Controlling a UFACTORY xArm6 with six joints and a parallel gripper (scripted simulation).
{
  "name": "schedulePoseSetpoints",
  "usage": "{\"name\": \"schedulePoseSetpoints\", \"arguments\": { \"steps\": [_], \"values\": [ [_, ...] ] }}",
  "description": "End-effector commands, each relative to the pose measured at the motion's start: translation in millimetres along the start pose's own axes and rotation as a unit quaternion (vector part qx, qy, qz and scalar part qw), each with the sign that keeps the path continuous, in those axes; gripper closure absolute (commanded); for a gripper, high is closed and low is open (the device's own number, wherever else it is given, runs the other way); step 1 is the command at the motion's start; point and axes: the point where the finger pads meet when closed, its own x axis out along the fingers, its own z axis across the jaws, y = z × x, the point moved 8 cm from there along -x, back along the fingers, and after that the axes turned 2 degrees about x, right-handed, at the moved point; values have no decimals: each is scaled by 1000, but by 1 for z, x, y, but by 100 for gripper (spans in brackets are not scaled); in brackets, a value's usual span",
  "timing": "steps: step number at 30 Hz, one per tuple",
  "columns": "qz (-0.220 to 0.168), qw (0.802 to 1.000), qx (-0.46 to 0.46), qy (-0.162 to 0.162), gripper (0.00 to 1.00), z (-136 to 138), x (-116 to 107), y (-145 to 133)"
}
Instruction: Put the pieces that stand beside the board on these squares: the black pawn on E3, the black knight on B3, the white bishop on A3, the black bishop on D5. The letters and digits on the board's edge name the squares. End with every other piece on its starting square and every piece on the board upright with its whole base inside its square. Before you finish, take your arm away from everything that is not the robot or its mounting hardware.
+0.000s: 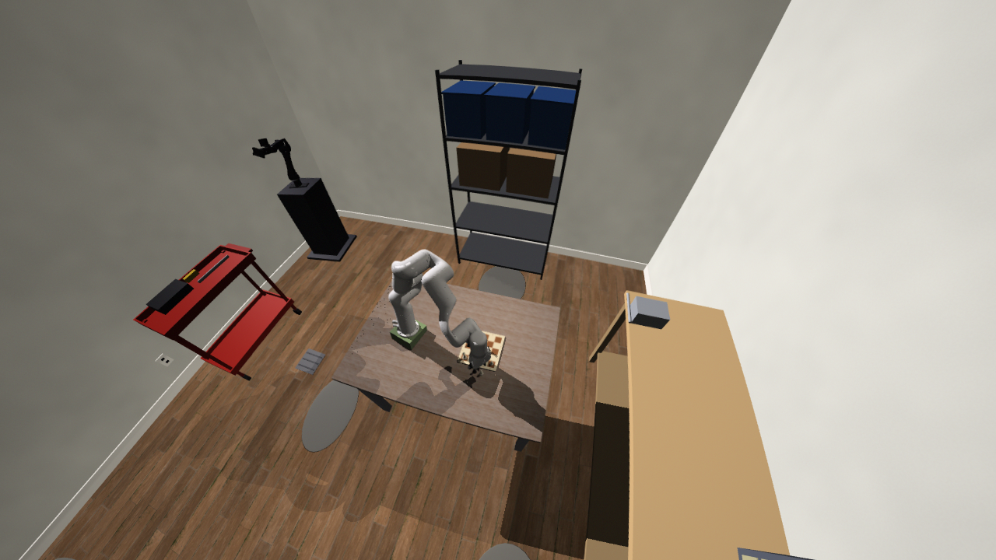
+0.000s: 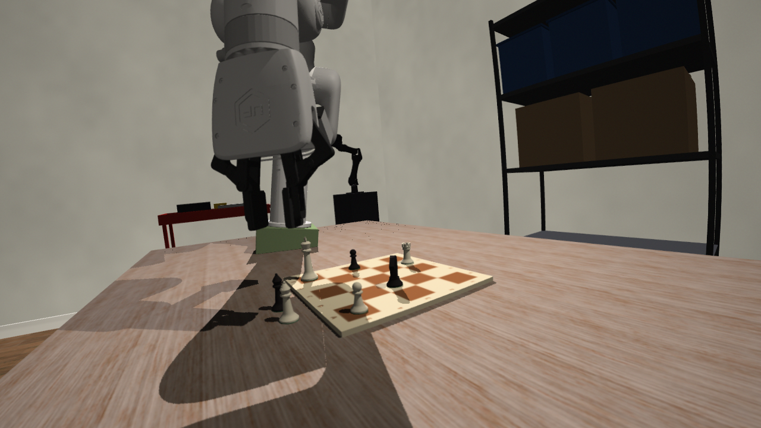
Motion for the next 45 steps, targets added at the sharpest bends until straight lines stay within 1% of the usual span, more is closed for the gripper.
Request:
{"name": "schedulePoseSetpoints", "arguments": {
  "steps": [1, 17, 45],
  "values": [
    [-2, 1000, 0, -1, 63, 1, -2, -1],
    [-2, 1000, 0, -1, 63, 1, 5, -1],
    [-2, 1000, 0, -1, 63, 1, 43, -1]
  ]
}}
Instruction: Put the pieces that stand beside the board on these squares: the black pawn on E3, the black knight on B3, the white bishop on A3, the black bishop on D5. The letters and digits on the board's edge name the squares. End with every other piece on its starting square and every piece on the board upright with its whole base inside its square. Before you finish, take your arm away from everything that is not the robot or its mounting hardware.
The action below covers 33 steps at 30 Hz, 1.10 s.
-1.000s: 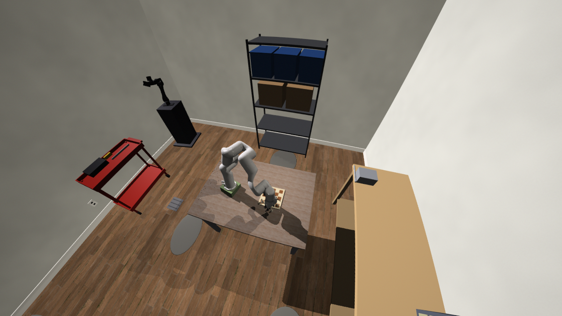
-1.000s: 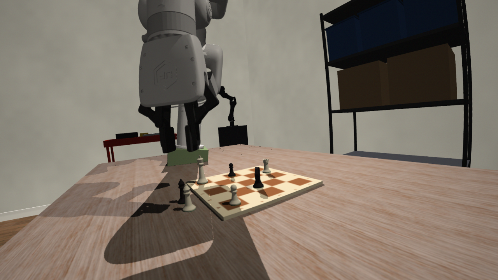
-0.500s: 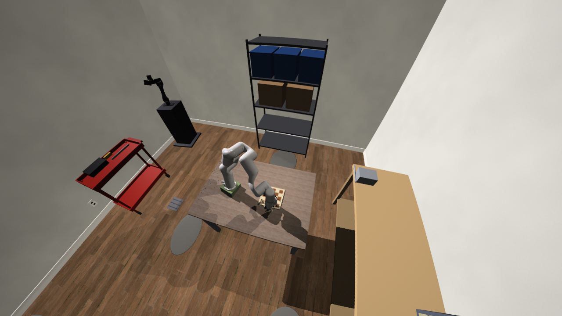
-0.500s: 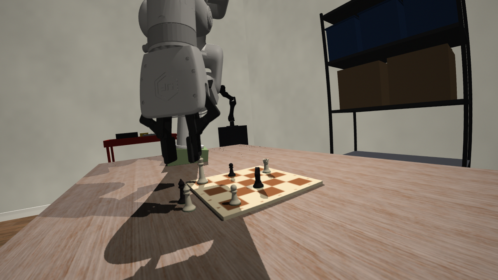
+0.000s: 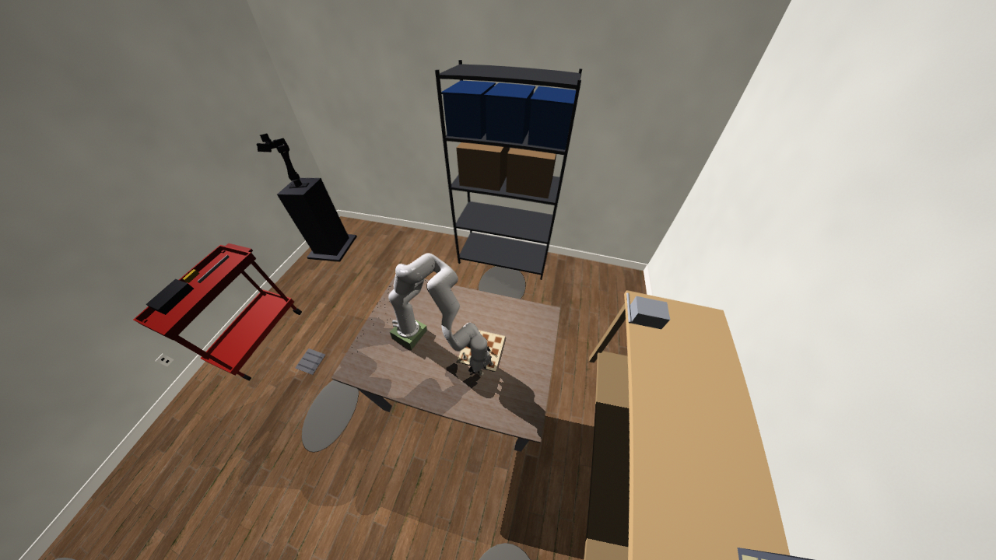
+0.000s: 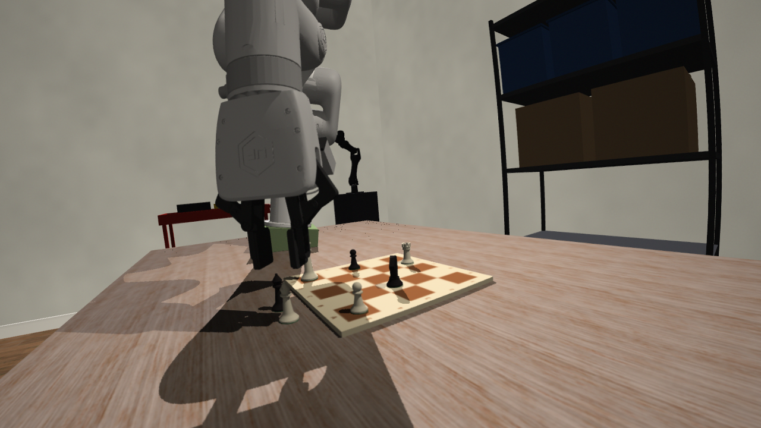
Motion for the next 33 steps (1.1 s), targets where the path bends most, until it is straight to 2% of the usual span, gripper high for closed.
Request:
{"name": "schedulePoseSetpoints", "arguments": {
  "steps": [1, 33],
  "values": [
    [-2, 1000, 0, -1, 63, 1, 2, -1],
    [-2, 1000, 0, -1, 63, 1, 10, -1]
  ]
}}
